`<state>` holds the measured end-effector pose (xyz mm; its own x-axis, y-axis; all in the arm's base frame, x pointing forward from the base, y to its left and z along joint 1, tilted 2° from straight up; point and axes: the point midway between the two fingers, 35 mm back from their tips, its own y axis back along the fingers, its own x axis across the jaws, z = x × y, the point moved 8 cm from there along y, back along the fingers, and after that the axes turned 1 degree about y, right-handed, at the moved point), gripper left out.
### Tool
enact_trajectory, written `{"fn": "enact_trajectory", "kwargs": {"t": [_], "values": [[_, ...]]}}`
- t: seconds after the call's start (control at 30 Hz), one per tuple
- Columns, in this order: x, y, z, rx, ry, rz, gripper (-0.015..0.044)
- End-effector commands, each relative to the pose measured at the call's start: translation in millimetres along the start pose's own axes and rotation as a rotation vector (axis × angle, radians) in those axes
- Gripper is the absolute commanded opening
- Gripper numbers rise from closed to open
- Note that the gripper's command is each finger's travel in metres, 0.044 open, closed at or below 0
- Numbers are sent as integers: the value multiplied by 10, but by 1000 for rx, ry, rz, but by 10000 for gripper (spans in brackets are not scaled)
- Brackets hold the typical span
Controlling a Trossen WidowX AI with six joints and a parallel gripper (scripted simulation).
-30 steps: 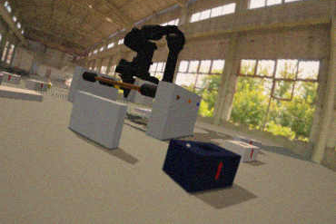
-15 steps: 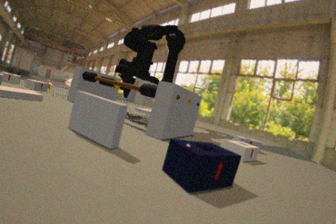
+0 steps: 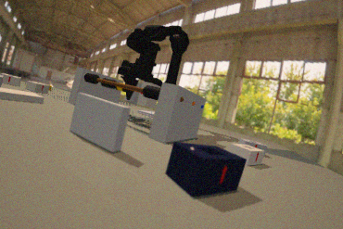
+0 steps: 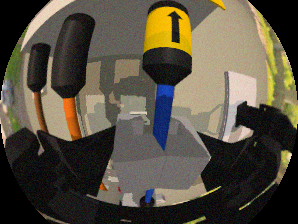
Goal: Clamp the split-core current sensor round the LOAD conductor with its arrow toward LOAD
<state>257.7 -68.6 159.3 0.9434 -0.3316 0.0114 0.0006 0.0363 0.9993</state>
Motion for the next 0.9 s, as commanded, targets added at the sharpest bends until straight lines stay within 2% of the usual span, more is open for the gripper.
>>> {"fn": "enact_trajectory", "kwargs": {"t": [0.0,0.87], "values": [[2,5,0,0,0,2,0],[-2,102,3,3,-1,4,0]]}}
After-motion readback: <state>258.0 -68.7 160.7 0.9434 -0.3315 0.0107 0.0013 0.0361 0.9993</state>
